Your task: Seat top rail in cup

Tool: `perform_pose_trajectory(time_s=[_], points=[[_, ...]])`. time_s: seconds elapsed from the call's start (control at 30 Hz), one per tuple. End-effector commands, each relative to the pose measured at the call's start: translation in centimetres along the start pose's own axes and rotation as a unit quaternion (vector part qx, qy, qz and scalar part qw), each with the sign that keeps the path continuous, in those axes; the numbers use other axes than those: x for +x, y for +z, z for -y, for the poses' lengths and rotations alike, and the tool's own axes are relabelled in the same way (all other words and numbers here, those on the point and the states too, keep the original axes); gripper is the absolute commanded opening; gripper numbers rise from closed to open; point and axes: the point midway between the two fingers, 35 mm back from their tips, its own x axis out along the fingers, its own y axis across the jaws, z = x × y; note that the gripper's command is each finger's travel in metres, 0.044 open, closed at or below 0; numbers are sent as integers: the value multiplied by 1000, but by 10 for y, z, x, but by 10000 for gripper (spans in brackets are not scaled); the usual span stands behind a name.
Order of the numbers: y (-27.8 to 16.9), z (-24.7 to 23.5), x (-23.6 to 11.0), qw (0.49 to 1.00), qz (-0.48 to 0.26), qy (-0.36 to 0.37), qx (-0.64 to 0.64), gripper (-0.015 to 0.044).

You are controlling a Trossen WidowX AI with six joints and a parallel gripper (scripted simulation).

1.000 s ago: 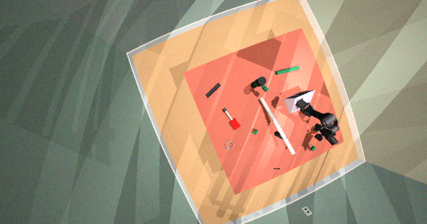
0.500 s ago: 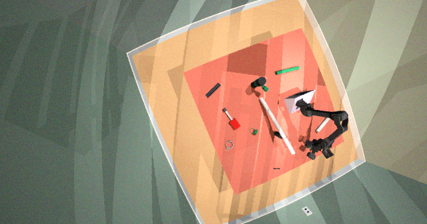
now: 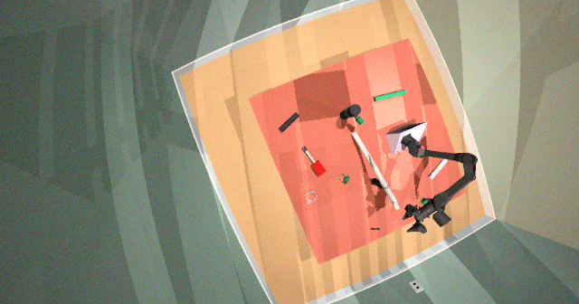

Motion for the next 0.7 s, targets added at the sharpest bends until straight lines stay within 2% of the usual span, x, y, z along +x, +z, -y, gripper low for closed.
perform_pose_trajectory(time_s=[0.0,0.17,0.27,0.5,0.67], points=[[26,-40,-1,997,38,61,-35,440],[60,-55,2,985,83,54,-140,440],[87,-54,6,972,116,26,-201,440],[199,-32,1,899,204,-135,-362,440],[257,-20,-19,852,219,-228,-417,440]])
